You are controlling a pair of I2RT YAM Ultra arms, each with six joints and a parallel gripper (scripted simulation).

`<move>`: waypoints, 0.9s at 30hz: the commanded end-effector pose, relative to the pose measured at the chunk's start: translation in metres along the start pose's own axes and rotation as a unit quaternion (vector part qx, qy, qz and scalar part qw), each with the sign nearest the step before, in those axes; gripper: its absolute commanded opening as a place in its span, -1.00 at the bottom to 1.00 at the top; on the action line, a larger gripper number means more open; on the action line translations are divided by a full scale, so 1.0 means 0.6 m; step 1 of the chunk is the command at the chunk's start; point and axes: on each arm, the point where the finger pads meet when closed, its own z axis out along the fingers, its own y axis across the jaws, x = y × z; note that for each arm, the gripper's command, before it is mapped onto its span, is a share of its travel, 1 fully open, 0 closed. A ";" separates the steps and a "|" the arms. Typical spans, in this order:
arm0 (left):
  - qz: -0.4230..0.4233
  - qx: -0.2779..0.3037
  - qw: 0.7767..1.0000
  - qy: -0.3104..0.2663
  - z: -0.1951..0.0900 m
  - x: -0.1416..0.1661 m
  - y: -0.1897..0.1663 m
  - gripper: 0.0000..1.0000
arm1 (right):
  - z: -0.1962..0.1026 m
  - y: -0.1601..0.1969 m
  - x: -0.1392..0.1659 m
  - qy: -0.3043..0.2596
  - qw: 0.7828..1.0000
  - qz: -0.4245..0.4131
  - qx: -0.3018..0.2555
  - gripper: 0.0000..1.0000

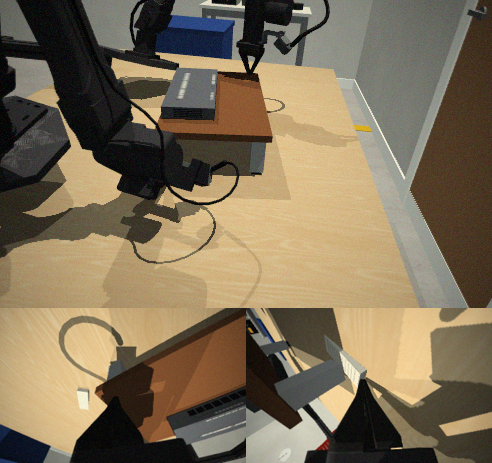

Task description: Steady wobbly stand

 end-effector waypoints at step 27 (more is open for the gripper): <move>0.001 0.002 1.000 -0.016 -0.005 -0.017 -0.005 -1.00 | 0.005 0.046 0.001 -0.013 1.000 -0.013 -0.016 -1.00</move>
